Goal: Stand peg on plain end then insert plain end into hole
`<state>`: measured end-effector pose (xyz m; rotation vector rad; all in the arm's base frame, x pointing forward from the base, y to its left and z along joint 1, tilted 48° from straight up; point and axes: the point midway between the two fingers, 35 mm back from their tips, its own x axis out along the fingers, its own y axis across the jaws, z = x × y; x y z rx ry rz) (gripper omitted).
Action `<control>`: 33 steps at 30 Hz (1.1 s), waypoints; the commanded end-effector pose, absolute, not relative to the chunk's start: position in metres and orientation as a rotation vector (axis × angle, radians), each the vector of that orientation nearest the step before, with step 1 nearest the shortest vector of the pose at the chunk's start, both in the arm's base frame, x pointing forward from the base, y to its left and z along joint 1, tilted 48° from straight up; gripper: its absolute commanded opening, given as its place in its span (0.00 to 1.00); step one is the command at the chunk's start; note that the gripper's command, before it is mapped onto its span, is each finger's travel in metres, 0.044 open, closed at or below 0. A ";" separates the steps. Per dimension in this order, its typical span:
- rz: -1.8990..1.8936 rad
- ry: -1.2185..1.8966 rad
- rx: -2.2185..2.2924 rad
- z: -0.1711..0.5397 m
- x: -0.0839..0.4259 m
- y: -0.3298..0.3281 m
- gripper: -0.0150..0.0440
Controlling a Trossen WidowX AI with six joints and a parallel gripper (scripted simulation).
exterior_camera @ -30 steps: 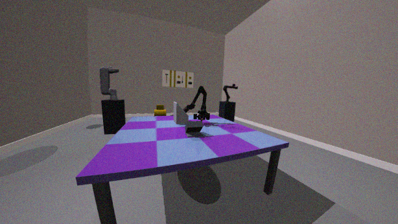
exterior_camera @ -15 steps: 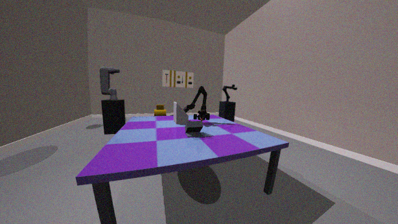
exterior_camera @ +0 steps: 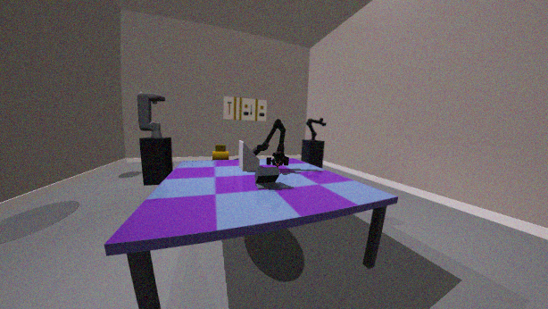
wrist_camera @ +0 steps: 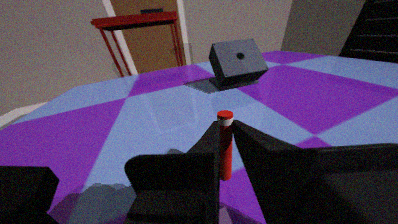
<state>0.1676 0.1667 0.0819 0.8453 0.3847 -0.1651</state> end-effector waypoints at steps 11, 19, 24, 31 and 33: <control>-0.170 0.374 0.847 0.081 0.165 0.169 0.34; -0.174 0.364 0.848 0.081 0.164 0.169 0.34; -0.176 0.358 0.849 0.081 0.163 0.169 0.34; -0.179 0.349 0.850 0.080 0.162 0.170 0.34; -0.180 0.346 0.850 0.080 0.162 0.170 0.34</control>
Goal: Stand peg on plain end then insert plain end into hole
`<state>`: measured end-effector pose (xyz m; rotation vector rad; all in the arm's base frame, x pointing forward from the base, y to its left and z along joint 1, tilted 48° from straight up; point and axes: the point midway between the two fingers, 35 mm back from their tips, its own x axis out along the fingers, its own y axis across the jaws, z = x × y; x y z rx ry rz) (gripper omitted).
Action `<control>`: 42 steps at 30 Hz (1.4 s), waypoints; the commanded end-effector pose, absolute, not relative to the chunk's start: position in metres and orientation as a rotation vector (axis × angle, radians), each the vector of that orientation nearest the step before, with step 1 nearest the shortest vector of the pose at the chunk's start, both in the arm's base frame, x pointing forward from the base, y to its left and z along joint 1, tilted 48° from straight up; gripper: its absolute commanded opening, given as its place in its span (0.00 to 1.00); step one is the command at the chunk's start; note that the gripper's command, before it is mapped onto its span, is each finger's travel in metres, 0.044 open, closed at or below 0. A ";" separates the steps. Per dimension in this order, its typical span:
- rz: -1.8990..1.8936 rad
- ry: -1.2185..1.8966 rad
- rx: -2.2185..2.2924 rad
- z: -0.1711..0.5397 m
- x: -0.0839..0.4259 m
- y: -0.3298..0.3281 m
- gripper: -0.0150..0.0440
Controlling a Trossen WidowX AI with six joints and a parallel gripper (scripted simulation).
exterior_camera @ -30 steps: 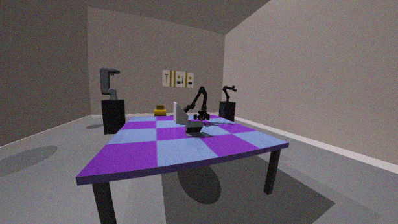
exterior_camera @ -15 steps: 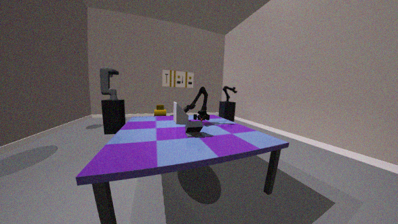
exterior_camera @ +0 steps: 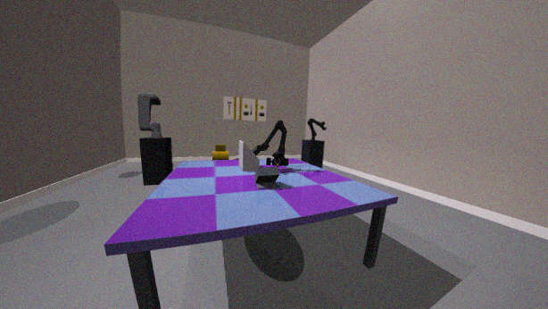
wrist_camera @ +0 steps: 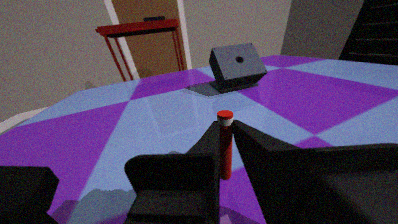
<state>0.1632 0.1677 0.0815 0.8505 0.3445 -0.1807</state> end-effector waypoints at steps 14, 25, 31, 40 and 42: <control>-0.187 0.327 0.852 0.080 0.160 0.170 0.34; -0.191 0.312 0.852 0.080 0.159 0.170 0.34; -0.192 0.307 0.853 0.081 0.160 0.168 0.47; -0.192 0.307 0.853 0.081 0.160 0.168 0.47; -0.192 0.307 0.853 0.081 0.160 0.168 0.47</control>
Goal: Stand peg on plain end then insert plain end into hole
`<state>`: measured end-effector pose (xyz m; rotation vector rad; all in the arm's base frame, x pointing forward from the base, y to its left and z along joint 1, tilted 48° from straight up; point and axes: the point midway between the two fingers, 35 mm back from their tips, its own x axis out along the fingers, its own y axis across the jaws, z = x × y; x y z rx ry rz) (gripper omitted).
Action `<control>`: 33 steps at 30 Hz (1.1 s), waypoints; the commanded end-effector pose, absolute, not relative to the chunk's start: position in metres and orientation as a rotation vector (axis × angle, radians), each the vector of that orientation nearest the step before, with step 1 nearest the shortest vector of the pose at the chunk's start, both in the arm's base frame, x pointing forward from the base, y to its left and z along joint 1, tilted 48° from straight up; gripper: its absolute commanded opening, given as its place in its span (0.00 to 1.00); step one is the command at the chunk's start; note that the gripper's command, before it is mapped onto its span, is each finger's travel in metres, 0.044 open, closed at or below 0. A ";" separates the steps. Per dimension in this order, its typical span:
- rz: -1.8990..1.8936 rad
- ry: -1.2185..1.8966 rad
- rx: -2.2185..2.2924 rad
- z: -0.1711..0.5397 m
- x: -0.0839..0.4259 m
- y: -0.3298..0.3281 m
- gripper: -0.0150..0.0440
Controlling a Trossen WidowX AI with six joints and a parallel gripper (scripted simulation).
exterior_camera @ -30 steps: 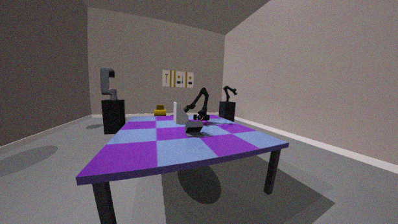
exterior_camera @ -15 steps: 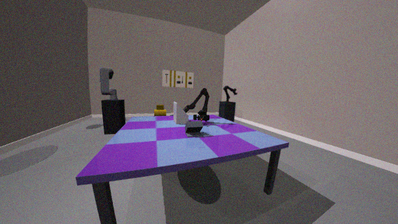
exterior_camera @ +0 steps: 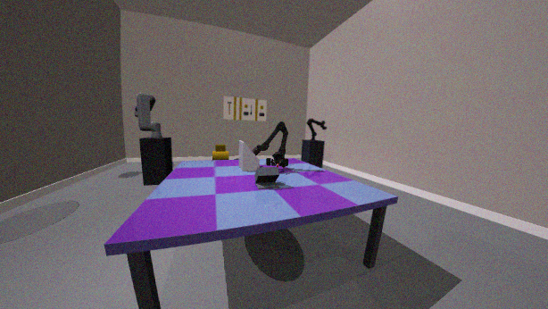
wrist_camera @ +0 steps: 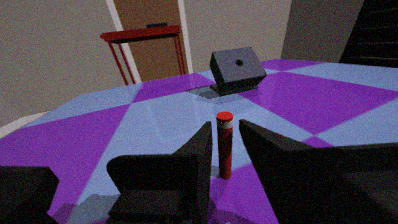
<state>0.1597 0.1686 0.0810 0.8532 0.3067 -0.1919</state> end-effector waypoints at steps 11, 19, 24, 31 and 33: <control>-0.192 0.307 0.853 0.081 0.160 0.168 0.47; -0.192 0.307 0.853 0.081 0.160 0.168 0.47; -0.192 0.307 0.853 0.081 0.160 0.168 0.70; -0.192 0.307 0.853 0.081 0.160 0.168 1.00; -0.192 0.307 0.853 0.081 0.160 0.168 1.00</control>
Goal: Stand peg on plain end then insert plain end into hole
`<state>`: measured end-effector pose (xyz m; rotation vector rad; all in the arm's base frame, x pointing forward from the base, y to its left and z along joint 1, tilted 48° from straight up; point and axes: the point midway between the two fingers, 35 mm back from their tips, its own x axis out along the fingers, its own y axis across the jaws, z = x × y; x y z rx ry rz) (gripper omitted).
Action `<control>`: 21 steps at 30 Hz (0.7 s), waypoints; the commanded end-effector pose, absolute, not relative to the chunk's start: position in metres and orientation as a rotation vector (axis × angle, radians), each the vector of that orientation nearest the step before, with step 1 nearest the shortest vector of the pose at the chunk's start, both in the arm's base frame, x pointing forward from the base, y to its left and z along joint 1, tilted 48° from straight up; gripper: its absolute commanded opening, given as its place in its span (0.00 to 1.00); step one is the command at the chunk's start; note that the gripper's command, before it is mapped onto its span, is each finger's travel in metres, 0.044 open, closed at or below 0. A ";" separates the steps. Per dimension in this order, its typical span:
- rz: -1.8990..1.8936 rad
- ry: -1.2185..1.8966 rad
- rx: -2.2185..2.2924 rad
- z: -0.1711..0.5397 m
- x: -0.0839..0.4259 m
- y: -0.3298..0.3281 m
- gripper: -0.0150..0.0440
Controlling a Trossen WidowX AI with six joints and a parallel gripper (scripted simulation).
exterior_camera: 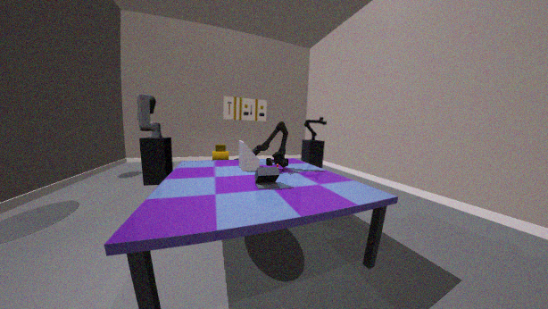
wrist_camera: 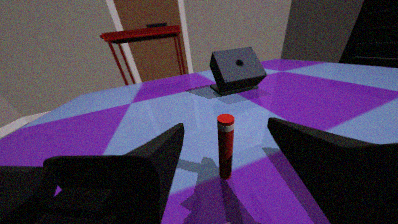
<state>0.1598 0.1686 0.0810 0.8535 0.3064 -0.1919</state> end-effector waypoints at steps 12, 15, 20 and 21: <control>-0.210 0.322 0.855 0.104 0.168 0.156 1.00; -0.218 0.331 0.857 0.123 0.173 0.143 1.00; -0.219 0.337 0.860 0.152 0.178 0.114 1.00; -0.218 0.336 0.861 0.157 0.178 0.108 1.00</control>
